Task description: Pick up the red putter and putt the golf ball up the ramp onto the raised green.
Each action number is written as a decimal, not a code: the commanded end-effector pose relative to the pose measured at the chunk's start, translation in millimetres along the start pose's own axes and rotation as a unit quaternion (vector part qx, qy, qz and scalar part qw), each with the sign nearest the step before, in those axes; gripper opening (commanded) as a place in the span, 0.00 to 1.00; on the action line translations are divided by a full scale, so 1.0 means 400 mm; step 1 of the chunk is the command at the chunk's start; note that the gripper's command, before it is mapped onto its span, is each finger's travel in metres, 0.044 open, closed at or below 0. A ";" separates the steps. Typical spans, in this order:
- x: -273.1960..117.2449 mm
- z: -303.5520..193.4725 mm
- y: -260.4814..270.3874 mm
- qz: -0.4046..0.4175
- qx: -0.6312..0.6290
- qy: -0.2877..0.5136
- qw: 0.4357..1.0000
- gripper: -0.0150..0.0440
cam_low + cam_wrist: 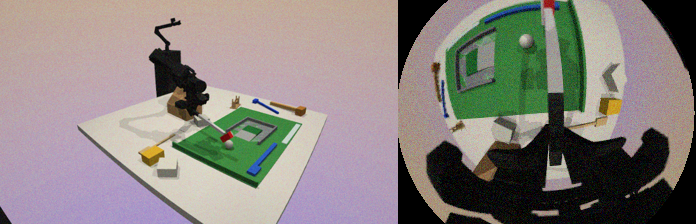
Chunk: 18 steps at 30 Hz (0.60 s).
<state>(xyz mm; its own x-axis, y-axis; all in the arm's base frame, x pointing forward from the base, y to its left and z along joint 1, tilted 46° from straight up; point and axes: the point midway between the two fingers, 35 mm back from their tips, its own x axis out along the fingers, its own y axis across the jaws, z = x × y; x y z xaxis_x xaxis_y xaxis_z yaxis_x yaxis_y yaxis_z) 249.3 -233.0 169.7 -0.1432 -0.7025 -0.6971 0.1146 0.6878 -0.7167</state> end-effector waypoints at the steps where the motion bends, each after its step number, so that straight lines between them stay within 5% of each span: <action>1: 0.014 0.001 -0.011 -0.003 0.009 -0.003 1.000 0.25; 18: 0.109 0.000 -0.012 -0.004 0.009 -0.003 1.000 0.25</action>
<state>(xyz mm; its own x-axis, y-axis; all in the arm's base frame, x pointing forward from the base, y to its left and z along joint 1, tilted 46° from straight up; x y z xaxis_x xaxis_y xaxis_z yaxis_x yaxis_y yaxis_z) 243.3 -264.8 148.4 -0.1405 -0.7136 -0.6863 0.1383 0.6722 -0.7273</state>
